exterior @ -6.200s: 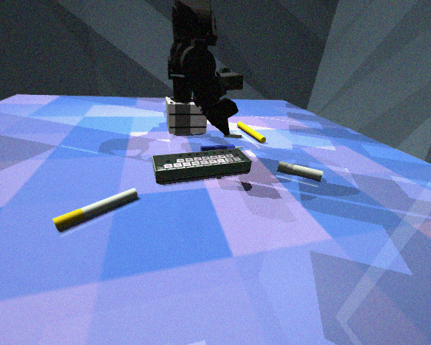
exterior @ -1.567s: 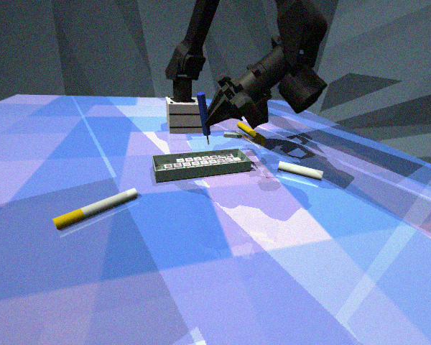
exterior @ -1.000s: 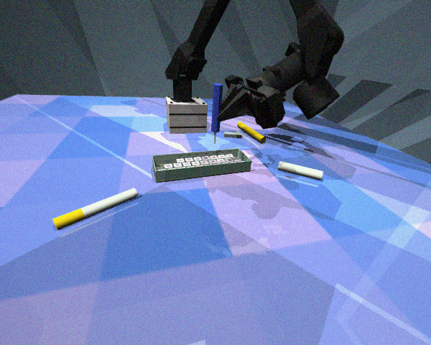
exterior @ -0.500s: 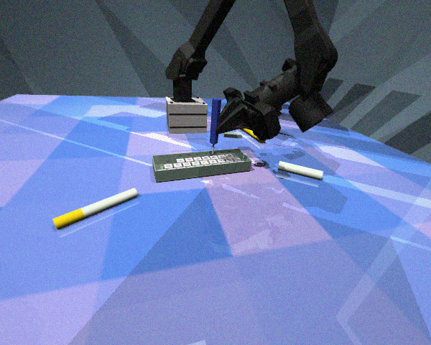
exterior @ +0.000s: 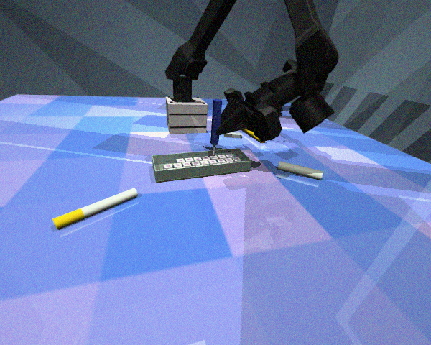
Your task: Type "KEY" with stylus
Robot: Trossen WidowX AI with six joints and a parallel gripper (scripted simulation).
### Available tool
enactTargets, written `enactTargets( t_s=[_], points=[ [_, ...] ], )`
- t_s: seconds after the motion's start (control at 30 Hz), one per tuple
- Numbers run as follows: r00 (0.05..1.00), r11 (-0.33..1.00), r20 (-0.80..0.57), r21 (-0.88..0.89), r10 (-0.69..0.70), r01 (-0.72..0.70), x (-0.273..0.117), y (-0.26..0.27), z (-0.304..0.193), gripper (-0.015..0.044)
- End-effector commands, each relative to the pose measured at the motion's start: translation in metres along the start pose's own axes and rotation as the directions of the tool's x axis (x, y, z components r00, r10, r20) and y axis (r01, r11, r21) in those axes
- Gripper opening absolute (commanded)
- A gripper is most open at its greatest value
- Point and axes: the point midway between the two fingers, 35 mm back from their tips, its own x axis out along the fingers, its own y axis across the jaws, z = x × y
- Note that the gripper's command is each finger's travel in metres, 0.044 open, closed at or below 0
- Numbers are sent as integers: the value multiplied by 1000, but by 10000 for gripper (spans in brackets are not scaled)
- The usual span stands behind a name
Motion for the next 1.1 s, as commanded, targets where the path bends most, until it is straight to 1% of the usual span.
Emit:
enactTargets(
  t_s=[0.0,1.07],
  points=[
    [1000,1000,-4,5,-3,3,0,-2,0,81],
    [1000,1000,-4,5,-3,3,8,-2,14,81]
  ],
)
